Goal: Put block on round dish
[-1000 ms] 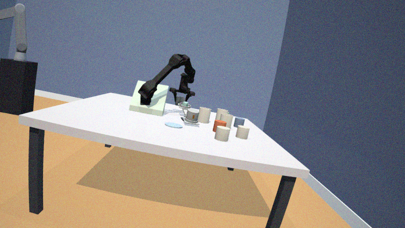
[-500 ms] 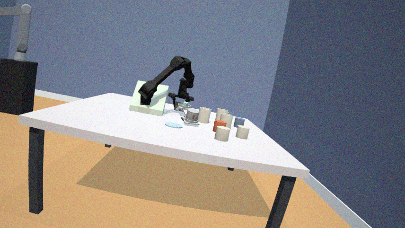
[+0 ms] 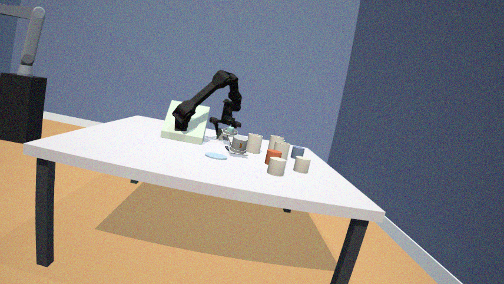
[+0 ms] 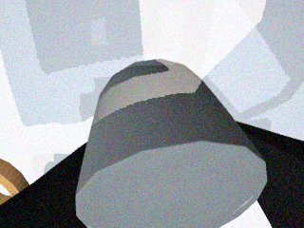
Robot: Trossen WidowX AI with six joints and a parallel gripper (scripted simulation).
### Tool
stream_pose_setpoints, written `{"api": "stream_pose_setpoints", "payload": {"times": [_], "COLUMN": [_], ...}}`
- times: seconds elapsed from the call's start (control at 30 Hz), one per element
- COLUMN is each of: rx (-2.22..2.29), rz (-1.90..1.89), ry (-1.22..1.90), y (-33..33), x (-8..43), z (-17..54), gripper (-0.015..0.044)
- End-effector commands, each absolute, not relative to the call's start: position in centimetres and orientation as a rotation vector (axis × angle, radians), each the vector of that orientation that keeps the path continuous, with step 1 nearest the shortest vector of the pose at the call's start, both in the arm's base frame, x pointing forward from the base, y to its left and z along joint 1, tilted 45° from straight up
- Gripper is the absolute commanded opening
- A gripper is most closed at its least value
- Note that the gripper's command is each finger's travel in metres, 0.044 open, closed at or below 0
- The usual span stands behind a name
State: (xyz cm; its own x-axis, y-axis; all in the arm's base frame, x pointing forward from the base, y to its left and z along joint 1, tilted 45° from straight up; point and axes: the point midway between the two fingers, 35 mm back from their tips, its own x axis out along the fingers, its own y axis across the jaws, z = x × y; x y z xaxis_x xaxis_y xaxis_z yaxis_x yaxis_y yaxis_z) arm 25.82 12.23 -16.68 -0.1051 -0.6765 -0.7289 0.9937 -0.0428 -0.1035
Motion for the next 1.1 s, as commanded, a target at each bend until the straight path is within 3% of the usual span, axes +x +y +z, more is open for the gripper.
{"api": "stream_pose_setpoints", "payload": {"times": [0.0, 0.33, 0.67, 0.9, 1.07], "rx": [0.589, 0.589, 0.586, 0.497, 0.370], "rz": [-1.554, -1.553, -1.548, -1.448, -1.359], "ry": [0.714, 0.714, 0.716, 0.849, 0.962], "y": [12.2, 12.7, 15.9, 16.1, 15.9], "x": [25.9, 26.0, 26.3, 27.2, 27.5], "z": [-16.7, -16.2, -12.8, -11.8, -10.8], "gripper": [0.0184, 0.0440, 0.0440, 0.0260, 0.0260]}}
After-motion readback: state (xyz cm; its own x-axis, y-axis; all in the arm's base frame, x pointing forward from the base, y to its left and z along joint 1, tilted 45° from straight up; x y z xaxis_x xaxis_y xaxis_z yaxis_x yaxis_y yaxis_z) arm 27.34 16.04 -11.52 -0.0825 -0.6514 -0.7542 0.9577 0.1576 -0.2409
